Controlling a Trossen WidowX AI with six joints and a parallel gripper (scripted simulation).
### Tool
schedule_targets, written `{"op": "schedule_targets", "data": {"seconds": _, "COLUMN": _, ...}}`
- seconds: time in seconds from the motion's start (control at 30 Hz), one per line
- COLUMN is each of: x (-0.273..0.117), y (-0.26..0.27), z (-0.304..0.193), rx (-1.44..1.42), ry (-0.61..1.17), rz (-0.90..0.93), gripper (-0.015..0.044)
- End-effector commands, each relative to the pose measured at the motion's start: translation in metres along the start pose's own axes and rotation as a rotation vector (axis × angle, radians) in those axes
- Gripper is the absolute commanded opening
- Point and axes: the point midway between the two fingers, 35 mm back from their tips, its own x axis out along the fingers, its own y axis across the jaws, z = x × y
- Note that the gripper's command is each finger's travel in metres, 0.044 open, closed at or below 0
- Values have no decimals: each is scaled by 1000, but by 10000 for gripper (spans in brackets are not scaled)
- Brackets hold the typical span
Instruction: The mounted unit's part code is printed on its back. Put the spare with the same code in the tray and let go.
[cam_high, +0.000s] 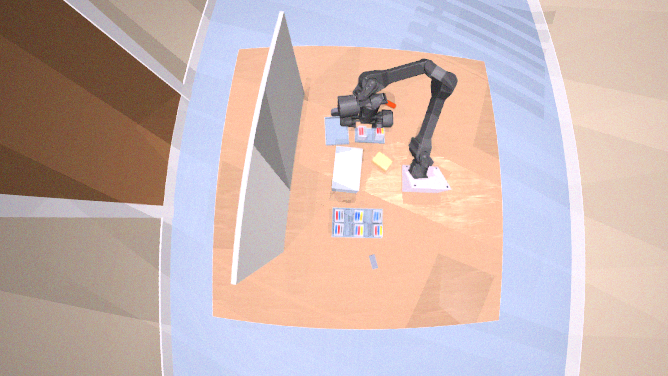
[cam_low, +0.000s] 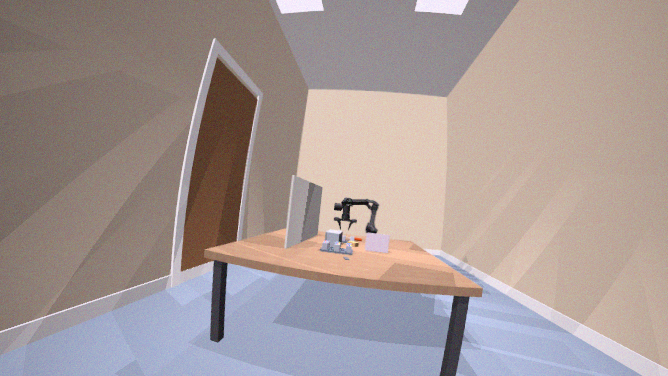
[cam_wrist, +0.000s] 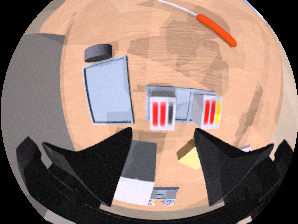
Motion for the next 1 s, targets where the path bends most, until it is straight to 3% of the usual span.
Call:
{"op": "schedule_targets", "data": {"seconds": 0.0, "x": 5, "y": 0, "z": 0, "rx": -2, "ry": -3, "rz": -1, "gripper": 300}}
{"op": "schedule_targets", "data": {"seconds": 0.97, "x": 52, "y": 2, "z": 0, "rx": -1, "ry": 0, "rz": 0, "gripper": 300}}
